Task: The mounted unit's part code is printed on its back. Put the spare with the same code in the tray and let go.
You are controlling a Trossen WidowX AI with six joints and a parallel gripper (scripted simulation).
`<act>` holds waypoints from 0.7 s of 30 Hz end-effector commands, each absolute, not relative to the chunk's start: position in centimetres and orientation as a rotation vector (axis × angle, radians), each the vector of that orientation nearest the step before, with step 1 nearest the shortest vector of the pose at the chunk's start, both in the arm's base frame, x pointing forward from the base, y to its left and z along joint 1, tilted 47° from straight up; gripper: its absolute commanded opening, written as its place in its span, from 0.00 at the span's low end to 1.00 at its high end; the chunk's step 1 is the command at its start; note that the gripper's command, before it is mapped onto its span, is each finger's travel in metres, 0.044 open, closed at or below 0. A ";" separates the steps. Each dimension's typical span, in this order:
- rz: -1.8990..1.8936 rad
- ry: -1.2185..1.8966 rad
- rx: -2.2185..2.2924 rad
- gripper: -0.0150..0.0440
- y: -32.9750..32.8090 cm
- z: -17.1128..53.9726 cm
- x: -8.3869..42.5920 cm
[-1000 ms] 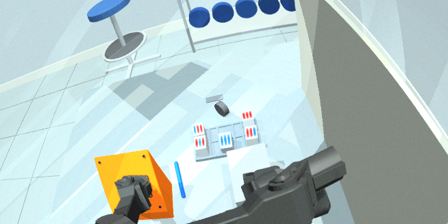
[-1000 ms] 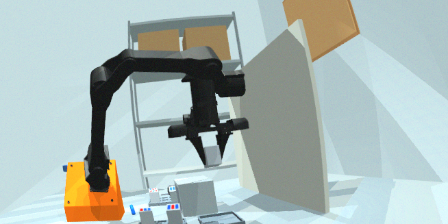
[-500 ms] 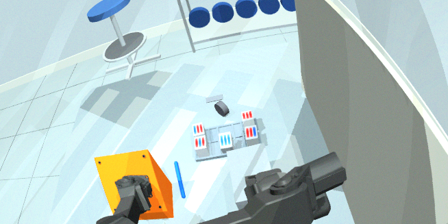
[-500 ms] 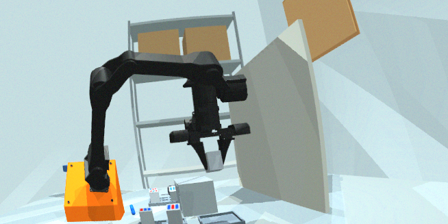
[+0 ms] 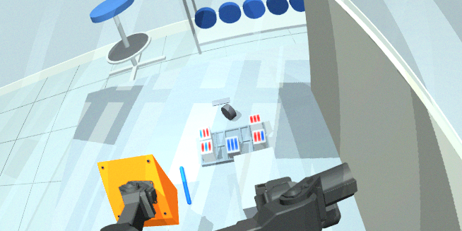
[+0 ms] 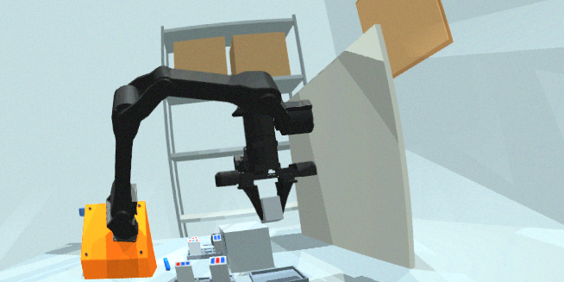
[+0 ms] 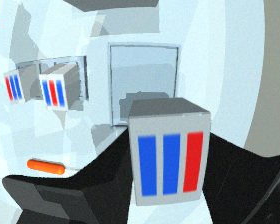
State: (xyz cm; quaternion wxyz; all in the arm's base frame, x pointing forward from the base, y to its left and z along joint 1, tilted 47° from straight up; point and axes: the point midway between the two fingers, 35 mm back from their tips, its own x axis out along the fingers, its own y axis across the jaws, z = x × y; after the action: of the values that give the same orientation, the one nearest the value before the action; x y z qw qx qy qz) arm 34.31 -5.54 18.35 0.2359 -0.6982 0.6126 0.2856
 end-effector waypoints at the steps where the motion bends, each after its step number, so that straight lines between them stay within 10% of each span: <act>1: 0.783 1.681 -1.920 0.25 -5.8 18.2 34.4; 21: 0.783 1.679 -1.920 0.25 -7.0 17.0 34.7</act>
State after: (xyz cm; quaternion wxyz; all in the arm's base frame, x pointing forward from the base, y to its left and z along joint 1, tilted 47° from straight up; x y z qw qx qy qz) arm 34.63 -6.80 17.14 0.2364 -0.6983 0.6123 0.2856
